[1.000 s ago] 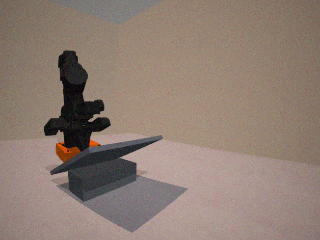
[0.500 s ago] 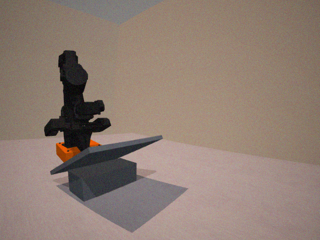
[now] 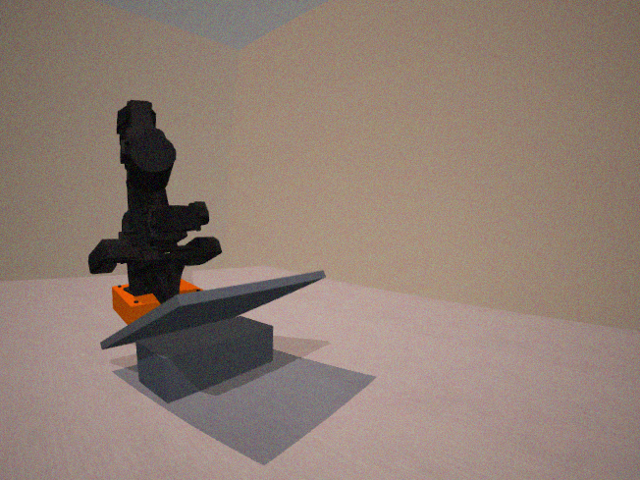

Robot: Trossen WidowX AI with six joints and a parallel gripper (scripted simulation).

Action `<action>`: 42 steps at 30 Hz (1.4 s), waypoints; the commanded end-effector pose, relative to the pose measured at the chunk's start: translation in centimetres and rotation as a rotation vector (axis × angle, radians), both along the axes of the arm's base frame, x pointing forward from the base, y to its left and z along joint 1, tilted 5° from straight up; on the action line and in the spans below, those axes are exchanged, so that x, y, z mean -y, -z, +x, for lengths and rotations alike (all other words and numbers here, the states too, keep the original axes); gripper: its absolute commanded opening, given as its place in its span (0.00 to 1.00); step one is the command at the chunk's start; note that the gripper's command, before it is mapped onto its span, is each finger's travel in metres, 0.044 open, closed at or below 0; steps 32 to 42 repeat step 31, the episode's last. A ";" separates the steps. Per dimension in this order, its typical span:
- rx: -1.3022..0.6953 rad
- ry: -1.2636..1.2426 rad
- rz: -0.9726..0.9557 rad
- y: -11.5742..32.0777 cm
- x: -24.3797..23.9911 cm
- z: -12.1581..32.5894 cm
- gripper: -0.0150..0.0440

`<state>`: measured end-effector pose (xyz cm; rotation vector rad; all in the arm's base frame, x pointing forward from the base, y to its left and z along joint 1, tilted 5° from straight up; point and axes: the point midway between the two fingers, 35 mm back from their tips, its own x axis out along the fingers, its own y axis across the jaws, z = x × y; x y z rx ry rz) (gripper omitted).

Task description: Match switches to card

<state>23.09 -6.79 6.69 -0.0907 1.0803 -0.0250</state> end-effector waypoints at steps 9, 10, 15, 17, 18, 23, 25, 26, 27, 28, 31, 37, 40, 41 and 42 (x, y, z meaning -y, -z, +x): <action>0.022 0.002 0.000 -5.5 -0.4 -3.3 0.25; 0.022 0.002 0.000 -5.5 -0.4 -3.3 0.25; 0.018 0.001 0.003 -6.3 -1.6 -2.0 0.25; 0.018 0.002 0.004 -7.0 -2.8 -0.9 0.25; 0.019 0.002 0.004 -7.4 -3.4 -0.4 0.25; 0.026 0.002 0.006 -8.2 -5.1 0.7 0.25; 0.026 0.002 0.006 -8.2 -5.1 0.7 0.25; 0.026 0.002 0.006 -8.2 -5.1 0.7 0.25; 0.026 0.002 0.006 -8.2 -5.1 0.7 0.25; 0.026 0.002 0.006 -8.2 -5.1 0.7 0.25; 0.026 0.002 0.006 -8.2 -5.1 0.7 0.25; 0.026 0.002 0.006 -8.2 -5.1 0.7 0.25; 0.026 0.002 0.006 -8.2 -5.1 0.7 0.25; 0.026 0.002 0.006 -8.2 -5.1 0.7 0.25; 0.026 0.002 0.006 -8.2 -5.1 0.7 0.25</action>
